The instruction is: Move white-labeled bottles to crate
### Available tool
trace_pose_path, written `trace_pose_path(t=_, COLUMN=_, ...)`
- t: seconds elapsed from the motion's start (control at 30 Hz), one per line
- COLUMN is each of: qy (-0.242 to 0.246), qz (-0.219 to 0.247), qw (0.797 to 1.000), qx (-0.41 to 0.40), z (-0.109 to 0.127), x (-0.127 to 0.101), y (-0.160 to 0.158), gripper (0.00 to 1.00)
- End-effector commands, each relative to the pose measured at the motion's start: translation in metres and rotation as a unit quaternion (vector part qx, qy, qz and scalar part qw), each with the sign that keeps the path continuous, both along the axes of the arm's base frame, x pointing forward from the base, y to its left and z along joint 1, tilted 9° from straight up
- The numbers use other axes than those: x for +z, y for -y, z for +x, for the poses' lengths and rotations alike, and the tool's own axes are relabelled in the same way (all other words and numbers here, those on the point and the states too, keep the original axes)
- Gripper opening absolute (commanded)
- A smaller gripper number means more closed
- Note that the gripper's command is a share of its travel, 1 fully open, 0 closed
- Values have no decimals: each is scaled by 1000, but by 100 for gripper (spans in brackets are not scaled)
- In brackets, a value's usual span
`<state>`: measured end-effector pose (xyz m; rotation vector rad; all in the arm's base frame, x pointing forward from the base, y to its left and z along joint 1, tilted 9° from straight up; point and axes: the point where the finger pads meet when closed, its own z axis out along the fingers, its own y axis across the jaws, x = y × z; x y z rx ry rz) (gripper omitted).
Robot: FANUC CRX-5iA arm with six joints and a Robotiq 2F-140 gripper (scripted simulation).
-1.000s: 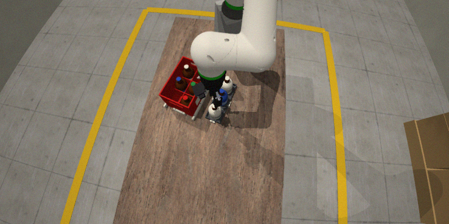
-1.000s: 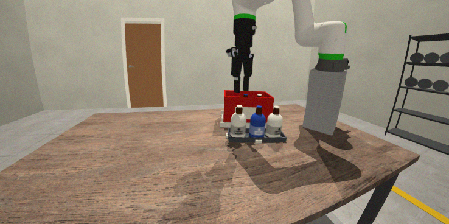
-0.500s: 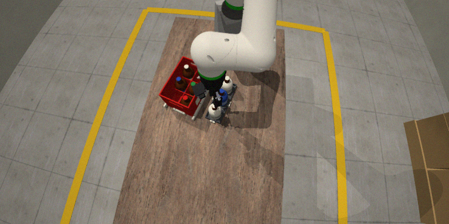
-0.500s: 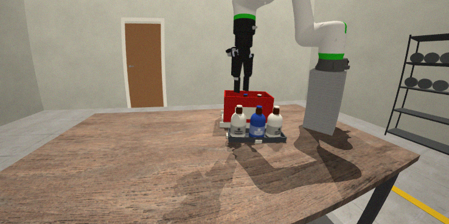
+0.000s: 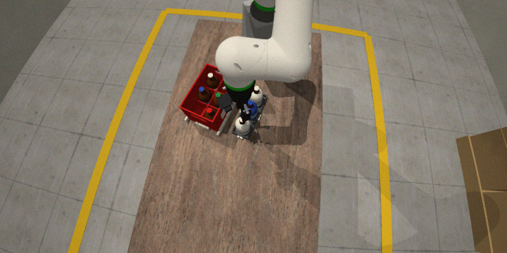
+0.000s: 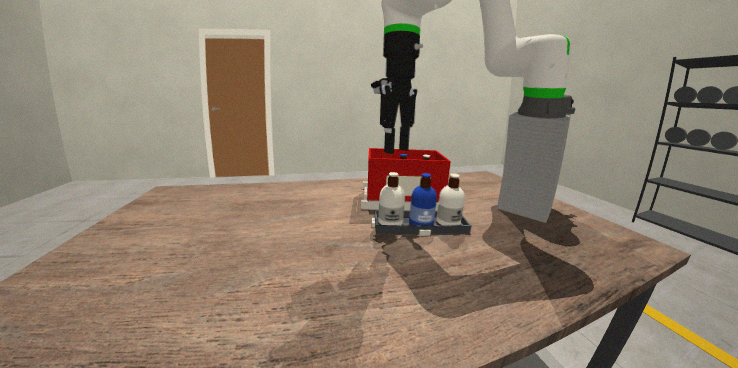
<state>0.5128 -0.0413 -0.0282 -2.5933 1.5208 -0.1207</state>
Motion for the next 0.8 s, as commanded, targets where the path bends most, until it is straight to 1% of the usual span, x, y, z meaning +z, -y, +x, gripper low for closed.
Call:
trace_pose_path(t=0.0, qy=1, qz=0, qw=1000, qx=0, z=1, x=-1, y=0, gripper=44)
trace_pose_path(t=0.77, qy=1, qz=0, qw=1000, qx=0, z=5, x=-27, y=-2, gripper=44)
